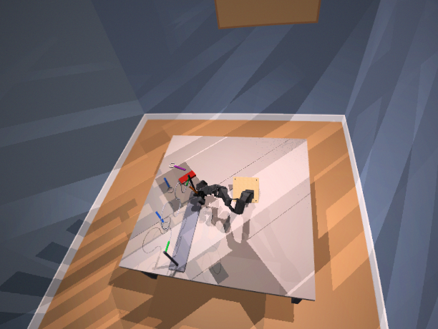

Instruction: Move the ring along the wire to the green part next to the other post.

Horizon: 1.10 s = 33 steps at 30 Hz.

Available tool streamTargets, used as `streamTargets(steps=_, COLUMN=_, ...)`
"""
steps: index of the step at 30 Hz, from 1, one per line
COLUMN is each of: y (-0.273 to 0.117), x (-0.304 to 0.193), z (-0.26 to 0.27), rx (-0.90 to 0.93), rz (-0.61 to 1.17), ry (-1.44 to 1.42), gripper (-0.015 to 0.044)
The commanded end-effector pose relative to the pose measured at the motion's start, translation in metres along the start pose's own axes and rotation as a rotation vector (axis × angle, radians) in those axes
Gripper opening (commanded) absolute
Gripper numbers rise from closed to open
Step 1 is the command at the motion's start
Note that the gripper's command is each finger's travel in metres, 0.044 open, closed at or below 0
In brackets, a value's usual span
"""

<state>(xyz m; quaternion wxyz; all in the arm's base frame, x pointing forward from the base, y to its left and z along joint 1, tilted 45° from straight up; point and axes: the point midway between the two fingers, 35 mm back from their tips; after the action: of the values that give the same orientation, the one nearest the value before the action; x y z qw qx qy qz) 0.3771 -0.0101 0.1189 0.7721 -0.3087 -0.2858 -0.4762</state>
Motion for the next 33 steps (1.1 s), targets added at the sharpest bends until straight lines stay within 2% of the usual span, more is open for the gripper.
streamTargets(steps=1, y=-0.001, x=-0.002, z=-0.005, rx=-0.002, rz=0.002, ry=0.0, gripper=-0.015)
streamTargets(steps=33, y=0.007, x=-0.019, z=-0.004, rx=-0.002, rz=0.002, ry=0.001, gripper=-0.015)
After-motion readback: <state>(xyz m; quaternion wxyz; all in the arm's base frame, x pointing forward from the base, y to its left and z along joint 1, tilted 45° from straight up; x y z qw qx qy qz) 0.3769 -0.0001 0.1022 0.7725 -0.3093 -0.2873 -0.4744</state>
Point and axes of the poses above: the point midway between the two fingers, 35 mm back from their tips, its own y axis out along the fingers, its own z axis across the jaws, x = y × z, and after that the axes turned 8 degrees about -y, right-handed
